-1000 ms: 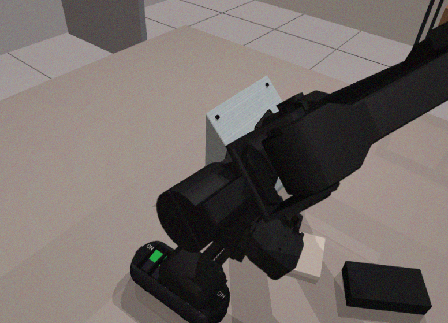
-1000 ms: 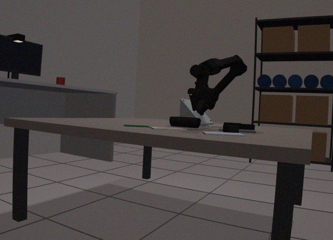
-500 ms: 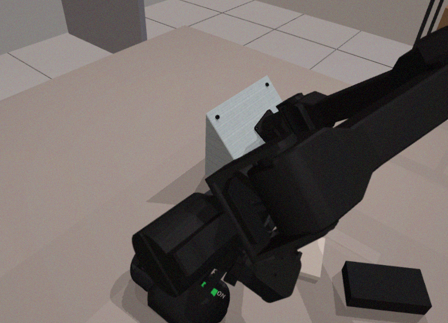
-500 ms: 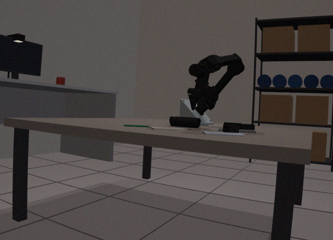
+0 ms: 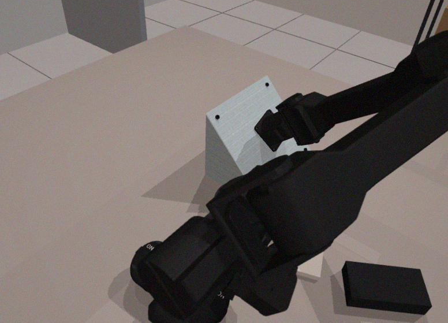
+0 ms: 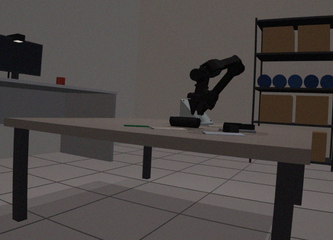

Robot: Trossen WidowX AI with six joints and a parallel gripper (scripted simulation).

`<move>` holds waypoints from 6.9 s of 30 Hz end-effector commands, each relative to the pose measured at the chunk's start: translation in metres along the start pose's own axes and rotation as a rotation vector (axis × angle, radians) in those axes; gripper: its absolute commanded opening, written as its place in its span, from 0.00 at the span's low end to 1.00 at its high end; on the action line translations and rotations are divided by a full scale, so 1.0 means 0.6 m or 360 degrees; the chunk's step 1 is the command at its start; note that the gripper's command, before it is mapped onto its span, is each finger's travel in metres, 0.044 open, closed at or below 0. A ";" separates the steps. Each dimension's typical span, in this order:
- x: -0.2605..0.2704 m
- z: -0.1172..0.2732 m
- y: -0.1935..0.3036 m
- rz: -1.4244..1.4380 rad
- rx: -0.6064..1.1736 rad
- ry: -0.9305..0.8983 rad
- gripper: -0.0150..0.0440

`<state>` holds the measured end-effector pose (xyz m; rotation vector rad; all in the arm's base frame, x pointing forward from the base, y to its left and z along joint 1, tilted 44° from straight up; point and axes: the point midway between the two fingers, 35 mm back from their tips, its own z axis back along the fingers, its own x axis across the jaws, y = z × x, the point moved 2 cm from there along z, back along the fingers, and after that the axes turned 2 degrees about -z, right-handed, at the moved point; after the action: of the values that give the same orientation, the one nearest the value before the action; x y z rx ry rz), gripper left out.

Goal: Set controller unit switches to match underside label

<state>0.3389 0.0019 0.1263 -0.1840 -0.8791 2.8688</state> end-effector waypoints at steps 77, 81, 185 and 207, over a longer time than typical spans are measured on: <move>0.004 -0.013 0.025 -0.0014 -0.0076 -0.0008 0.82; 0.004 -0.009 0.029 -0.0014 -0.0089 -0.0008 0.82; 0.005 0.057 0.153 -0.0015 -0.0386 -0.0020 0.82; 0.005 0.063 0.185 -0.0015 -0.0458 -0.0022 0.82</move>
<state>0.3189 -0.1038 0.0962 -0.1745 -1.2887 2.7215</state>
